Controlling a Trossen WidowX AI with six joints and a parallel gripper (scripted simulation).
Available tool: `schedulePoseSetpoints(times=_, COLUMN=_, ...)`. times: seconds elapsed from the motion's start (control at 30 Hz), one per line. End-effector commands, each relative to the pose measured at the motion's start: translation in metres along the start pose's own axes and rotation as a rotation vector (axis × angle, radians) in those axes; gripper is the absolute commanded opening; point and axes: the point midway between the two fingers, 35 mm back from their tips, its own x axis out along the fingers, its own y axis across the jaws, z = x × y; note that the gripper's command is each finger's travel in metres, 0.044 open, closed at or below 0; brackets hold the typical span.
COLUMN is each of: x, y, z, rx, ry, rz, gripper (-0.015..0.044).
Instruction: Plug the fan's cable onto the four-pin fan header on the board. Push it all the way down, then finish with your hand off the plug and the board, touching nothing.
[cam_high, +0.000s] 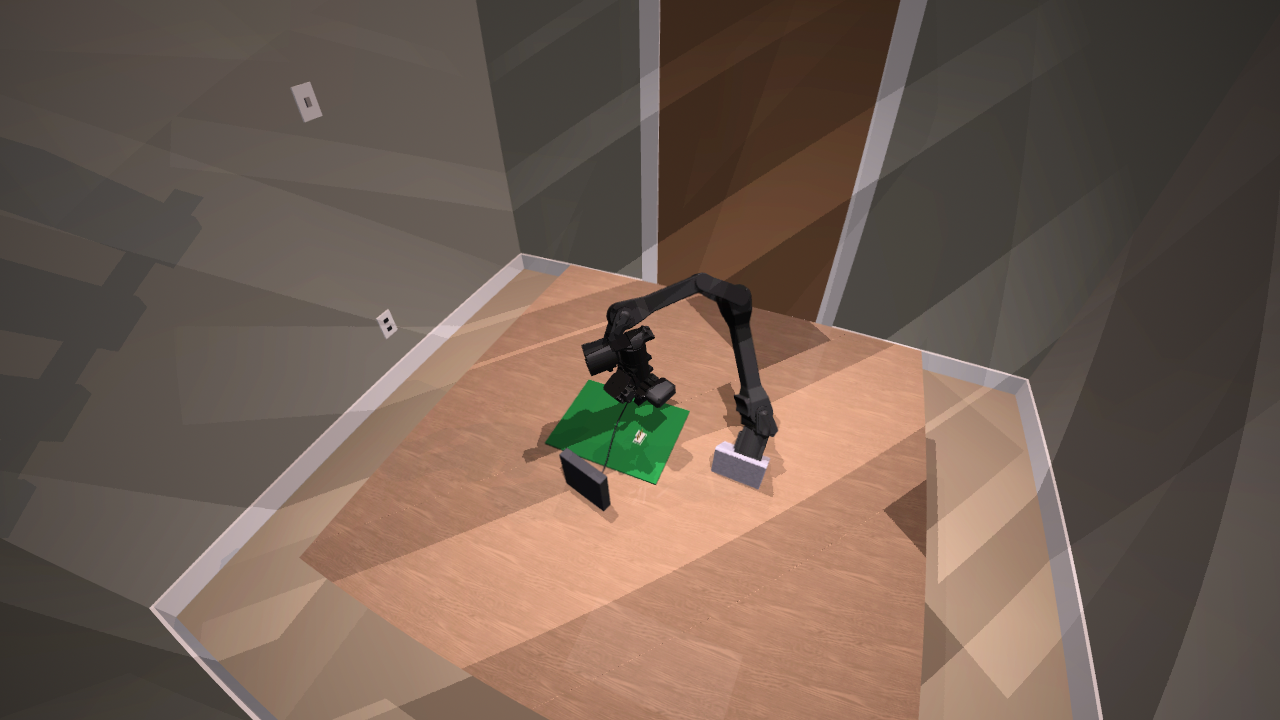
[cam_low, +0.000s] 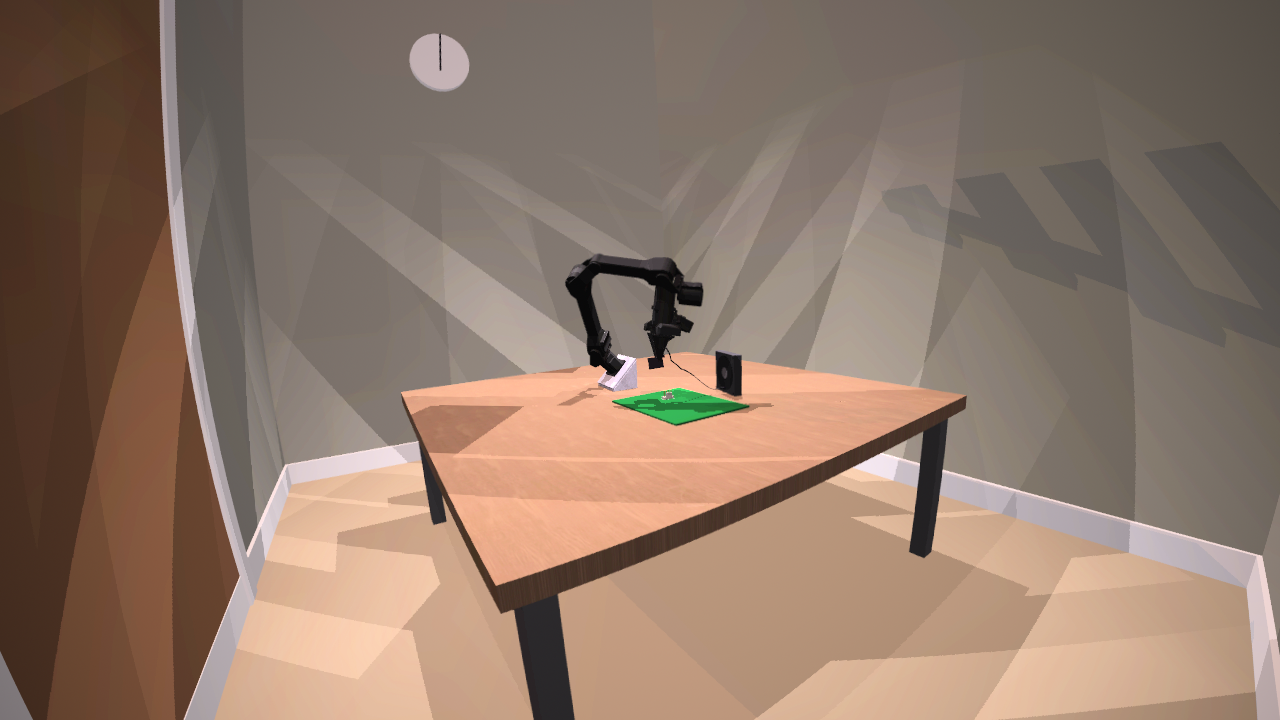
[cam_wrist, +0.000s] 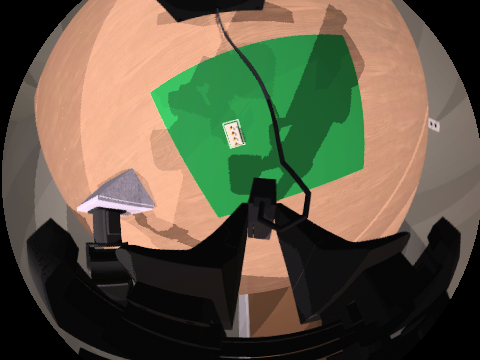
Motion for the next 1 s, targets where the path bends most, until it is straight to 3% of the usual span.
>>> schedulePoseSetpoints(times=0.0, x=-0.002, y=-0.015, z=0.004, rx=0.154, ry=-0.050, rz=0.018, gripper=0.0000)
schedulePoseSetpoints(times=0.4, x=-0.002, y=-0.052, z=0.005, rx=0.499, ry=-0.143, rz=0.063, gripper=0.0000)
schedulePoseSetpoints(times=0.97, x=0.013, y=-0.046, z=0.009, rx=0.523, ry=-0.264, rz=0.160, gripper=0.0000)
